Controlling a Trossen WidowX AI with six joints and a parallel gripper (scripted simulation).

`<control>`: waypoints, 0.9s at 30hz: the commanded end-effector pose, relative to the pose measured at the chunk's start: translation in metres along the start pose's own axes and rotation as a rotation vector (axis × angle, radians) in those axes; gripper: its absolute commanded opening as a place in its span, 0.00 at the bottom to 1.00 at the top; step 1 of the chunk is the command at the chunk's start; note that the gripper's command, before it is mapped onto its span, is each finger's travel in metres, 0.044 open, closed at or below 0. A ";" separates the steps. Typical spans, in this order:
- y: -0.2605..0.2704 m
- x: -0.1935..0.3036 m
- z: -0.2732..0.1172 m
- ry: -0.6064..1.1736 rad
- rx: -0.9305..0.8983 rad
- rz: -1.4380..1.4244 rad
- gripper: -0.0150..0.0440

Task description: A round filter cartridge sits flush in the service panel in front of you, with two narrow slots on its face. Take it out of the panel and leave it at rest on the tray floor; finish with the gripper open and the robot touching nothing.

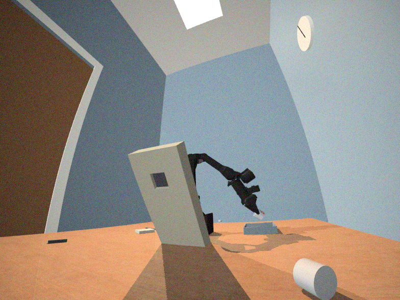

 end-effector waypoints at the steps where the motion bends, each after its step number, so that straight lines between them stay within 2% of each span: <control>1: -0.002 0.011 0.017 0.003 -0.004 0.003 0.25; 7: -0.005 0.023 0.032 0.003 -0.004 0.003 0.25; 23: -0.005 0.022 0.029 0.014 0.003 0.000 0.97; 24: -0.005 0.022 0.029 0.014 0.003 0.000 1.00; 27: -0.004 0.015 0.020 0.013 0.003 0.000 1.00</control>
Point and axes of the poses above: the point midway between the two fingers, 35 mm back from their tips, its own z axis out along the fingers, its own y axis across the jaws, x = y × z, the point moved 4 cm from there along -z, back along the fingers, and after that the axes turned 14 degrees about z, right-handed, at the moved point
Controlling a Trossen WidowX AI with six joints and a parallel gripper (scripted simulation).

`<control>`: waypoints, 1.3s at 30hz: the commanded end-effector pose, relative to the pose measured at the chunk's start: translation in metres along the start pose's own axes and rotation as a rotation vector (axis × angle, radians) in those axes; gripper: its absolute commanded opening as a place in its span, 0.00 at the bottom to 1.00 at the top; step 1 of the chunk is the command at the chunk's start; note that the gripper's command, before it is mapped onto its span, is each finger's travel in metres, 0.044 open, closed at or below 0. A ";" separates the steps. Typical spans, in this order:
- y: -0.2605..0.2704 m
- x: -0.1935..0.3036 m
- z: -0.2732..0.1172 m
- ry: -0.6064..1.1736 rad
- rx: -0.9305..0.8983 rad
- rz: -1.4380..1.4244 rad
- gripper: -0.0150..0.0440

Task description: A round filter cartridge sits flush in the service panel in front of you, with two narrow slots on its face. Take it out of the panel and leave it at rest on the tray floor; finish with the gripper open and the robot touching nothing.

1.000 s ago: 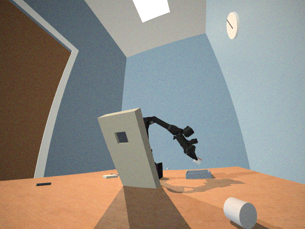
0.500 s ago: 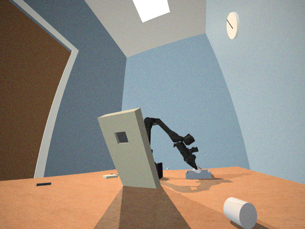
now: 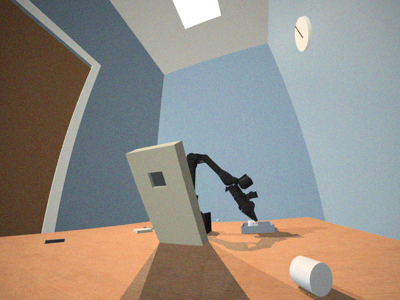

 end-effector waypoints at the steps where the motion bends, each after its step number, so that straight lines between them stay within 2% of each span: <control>1: 0.003 -0.014 -0.019 -0.007 -0.001 -0.002 1.00; 3: 0.007 -0.029 -0.049 -0.007 -0.001 -0.002 1.00; 5: 0.008 -0.033 -0.060 -0.007 -0.001 -0.001 1.00; 7: 0.008 -0.029 -0.047 -0.011 -0.006 0.002 1.00; 39: 0.008 -0.029 -0.047 -0.011 -0.006 0.002 1.00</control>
Point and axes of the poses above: the point midway between the two fingers, 35 mm back from their tips, its own z axis out along the fingers, its own y axis across the jaws, x = y × z, the point moved 4 cm from there along -z, back along the fingers, and after that the axes turned 14 degrees about z, right-handed, at the moved point
